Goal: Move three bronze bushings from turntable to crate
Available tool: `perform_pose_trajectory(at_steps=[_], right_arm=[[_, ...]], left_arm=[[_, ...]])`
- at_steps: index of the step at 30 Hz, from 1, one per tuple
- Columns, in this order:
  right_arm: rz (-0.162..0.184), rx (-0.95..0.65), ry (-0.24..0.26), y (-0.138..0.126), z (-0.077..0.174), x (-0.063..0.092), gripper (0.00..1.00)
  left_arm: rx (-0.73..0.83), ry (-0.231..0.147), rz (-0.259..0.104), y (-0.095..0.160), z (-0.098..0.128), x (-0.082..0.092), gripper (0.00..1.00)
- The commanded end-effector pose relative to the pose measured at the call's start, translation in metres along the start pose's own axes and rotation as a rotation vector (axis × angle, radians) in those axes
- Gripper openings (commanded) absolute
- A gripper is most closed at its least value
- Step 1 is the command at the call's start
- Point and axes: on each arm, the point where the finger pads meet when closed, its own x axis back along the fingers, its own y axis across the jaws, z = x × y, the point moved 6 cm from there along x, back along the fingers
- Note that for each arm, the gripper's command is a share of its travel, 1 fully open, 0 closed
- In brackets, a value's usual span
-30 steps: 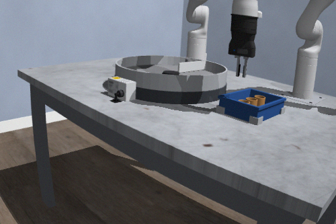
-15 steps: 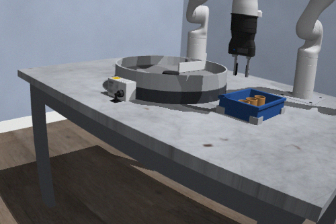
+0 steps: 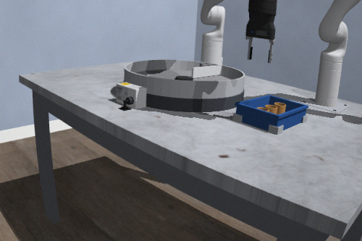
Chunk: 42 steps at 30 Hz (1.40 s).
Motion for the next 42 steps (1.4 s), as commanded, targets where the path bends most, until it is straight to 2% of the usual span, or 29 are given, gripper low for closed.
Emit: perform_pose_trajectory(at_steps=[1, 3, 11, 13, 42], right_arm=[[-0.014, 0.012, -0.004, 0.007, 0.002, 0.025, 1.0], [-0.014, 0.012, -0.004, 0.007, 0.002, 0.025, 1.0], [-0.013, 0.013, -0.002, 0.007, 0.002, 0.042, 1.0], [-0.021, 0.013, -0.014, 0.009, -0.001, 0.043, 1.0], [-0.019, 0.014, -0.012, 0.009, 0.0, 0.043, 1.0]], left_arm=[[-0.004, 0.008, -0.003, 0.003, 0.003, 0.001, 1.0], [-0.004, 0.008, -0.003, 0.003, 0.003, 0.001, 1.0], [-0.004, 0.008, -0.003, 0.003, 0.003, 0.001, 1.0], [-0.004, 0.008, -0.003, 0.003, 0.003, 0.001, 1.0], [-0.004, 0.008, -0.003, 0.003, 0.003, 0.001, 1.0]])
